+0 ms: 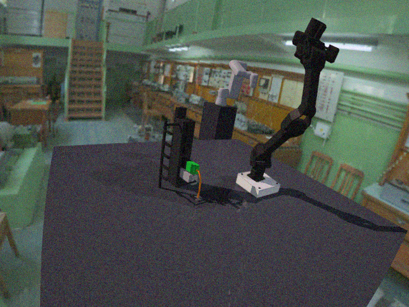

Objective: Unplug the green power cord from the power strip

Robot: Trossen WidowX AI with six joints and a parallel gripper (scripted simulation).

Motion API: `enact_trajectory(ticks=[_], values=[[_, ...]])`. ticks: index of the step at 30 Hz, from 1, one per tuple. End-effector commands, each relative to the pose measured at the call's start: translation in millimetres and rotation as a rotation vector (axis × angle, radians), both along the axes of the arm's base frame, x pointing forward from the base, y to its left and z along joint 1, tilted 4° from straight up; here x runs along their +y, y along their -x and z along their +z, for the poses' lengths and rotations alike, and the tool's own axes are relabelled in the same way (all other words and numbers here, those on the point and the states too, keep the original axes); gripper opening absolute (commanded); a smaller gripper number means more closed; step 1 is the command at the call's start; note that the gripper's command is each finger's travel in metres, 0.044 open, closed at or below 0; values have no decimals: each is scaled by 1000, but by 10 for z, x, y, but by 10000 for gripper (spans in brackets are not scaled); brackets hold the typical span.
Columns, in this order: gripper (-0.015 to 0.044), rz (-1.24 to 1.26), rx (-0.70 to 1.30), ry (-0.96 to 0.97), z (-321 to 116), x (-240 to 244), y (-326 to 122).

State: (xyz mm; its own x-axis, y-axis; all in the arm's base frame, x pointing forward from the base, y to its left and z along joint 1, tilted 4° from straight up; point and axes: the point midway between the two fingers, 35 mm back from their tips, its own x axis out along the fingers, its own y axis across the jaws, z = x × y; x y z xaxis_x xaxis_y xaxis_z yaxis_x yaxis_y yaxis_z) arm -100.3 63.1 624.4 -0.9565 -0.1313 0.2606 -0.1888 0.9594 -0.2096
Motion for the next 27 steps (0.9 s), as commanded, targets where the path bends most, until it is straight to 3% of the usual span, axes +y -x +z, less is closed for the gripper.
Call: enact_trajectory(ticks=[1, 4, 9, 18, 27], values=[[374, 3, 0, -9, -1, -14, 6], [295, 47, 13, -149, -18, -228, 84], [164, 204, 128, -614, -125, -983, 200], [160, 437, 569, -1294, -459, -2167, -115], [160, 536, 1121, -1679, -837, -2869, -734]])
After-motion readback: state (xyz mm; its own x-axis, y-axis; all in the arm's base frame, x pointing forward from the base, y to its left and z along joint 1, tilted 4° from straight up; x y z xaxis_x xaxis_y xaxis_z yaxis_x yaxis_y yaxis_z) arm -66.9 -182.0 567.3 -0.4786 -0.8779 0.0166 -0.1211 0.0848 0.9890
